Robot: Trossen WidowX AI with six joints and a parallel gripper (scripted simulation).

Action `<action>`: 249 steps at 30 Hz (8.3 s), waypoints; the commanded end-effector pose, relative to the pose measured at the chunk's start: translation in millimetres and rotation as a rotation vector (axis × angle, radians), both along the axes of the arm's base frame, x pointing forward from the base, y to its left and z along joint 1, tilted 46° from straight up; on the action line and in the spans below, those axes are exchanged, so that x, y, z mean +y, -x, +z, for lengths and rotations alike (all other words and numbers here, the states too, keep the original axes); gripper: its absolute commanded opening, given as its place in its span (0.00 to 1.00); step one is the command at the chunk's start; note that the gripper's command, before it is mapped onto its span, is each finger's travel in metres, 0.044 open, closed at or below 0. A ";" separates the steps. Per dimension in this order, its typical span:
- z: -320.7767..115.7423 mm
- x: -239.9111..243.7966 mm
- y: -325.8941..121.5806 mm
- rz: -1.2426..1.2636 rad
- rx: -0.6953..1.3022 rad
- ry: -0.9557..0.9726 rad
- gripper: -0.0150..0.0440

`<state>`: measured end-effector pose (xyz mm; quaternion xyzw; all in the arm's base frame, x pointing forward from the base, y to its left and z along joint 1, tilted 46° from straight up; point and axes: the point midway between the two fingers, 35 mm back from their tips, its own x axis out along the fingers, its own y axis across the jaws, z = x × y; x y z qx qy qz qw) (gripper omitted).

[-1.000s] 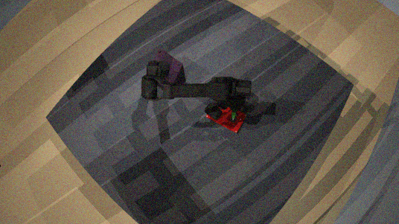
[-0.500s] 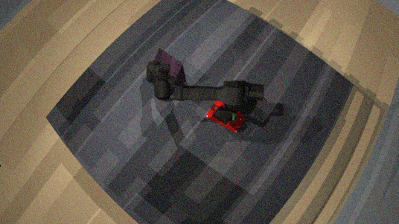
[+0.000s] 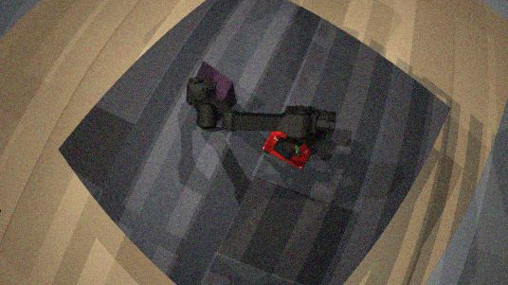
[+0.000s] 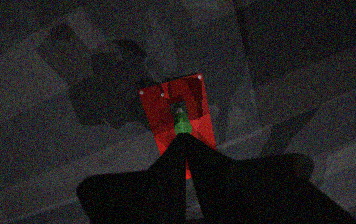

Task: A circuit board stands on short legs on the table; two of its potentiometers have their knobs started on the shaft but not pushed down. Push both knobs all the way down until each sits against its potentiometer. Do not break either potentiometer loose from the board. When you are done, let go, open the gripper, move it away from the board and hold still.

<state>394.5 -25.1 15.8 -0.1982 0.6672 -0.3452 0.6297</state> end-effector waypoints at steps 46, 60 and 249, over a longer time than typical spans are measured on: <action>-10.4 -12.2 2.7 0.003 0.005 0.005 0.25; -15.2 -17.0 3.6 0.003 0.005 0.005 0.25; -33.8 -35.9 6.5 0.003 0.005 0.006 0.25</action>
